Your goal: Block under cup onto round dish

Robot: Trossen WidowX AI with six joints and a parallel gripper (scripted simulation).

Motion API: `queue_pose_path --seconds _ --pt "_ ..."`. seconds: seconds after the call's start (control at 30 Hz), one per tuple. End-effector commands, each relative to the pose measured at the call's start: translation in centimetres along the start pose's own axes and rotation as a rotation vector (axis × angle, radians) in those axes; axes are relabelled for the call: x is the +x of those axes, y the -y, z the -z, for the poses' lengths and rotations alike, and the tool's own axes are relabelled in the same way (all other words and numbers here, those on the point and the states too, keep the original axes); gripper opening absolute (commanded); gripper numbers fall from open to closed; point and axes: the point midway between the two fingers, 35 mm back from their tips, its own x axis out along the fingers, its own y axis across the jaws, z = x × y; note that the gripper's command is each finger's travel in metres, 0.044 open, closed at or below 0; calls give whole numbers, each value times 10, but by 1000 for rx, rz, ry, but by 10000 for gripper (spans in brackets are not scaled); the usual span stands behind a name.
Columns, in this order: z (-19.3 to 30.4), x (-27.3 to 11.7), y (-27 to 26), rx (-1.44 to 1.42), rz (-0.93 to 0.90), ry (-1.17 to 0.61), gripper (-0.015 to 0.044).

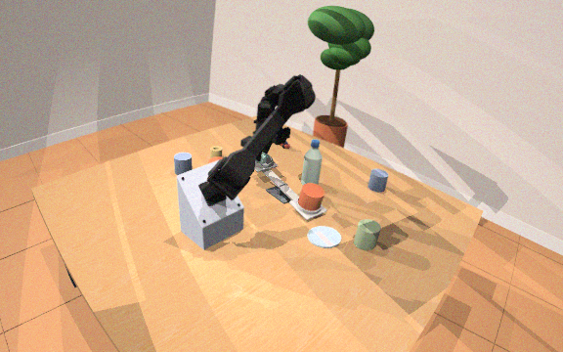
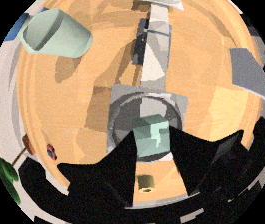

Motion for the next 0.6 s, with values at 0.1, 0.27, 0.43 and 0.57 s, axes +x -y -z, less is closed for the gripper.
queue_pose_path --seconds 0.1,0.27,0.43,0.57 --pt "0 1 0 -3 -3 4 69" --pt "1 -19 -3 -3 -4 2 0" --pt "2 -49 -4 -4 -4 0 0" --pt "2 -74 -3 -5 -4 -1 0"
